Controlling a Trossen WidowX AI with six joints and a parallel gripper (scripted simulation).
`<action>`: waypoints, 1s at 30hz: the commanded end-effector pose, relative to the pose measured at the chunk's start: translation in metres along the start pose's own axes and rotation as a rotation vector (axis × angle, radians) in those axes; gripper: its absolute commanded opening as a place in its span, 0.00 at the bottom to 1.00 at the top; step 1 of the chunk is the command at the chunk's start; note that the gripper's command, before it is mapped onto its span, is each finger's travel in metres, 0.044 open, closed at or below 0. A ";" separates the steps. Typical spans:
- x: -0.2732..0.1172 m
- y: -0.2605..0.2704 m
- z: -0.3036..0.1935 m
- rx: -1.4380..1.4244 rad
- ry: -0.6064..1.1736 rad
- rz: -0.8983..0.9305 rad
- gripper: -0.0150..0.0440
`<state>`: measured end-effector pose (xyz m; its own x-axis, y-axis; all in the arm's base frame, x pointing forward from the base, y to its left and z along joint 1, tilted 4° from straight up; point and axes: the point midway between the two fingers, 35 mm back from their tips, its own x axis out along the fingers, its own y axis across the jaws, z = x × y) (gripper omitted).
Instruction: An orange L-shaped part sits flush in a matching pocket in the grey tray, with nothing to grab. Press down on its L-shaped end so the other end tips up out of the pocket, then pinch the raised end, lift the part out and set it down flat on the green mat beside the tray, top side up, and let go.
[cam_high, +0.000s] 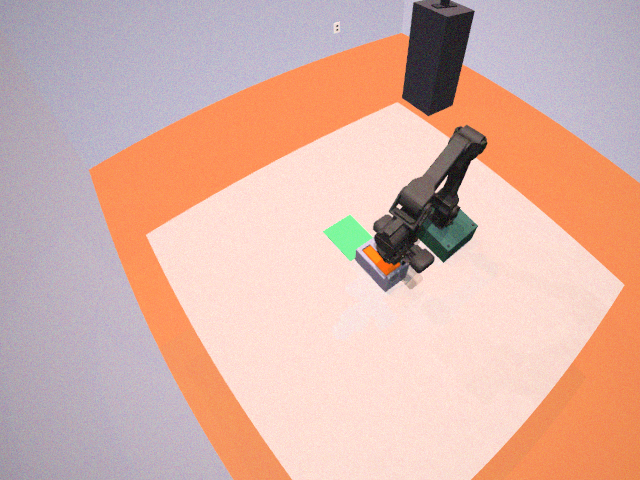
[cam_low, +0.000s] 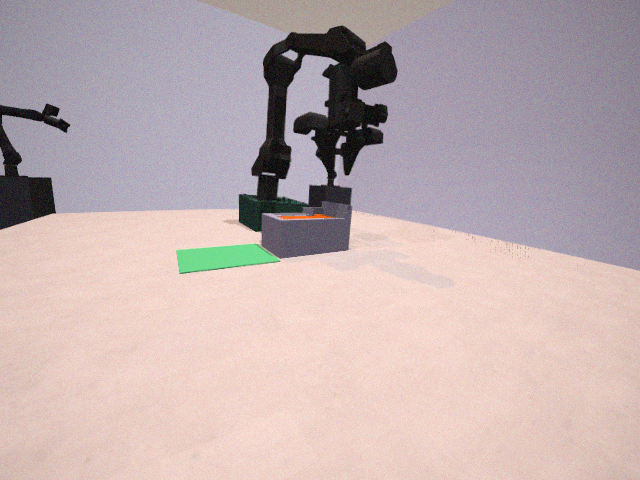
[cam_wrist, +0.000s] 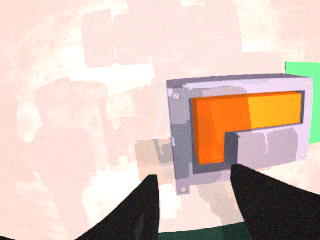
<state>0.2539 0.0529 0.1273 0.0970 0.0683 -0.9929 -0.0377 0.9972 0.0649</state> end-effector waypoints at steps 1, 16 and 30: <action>0.011 0.000 -0.003 0.005 0.017 -0.013 0.56; 0.077 -0.001 -0.005 0.005 0.018 -0.013 0.56; 0.096 -0.001 -0.005 0.005 0.018 -0.013 0.56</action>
<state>0.2614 0.0594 0.0405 0.0956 0.0632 -0.9934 -0.0388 0.9975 0.0597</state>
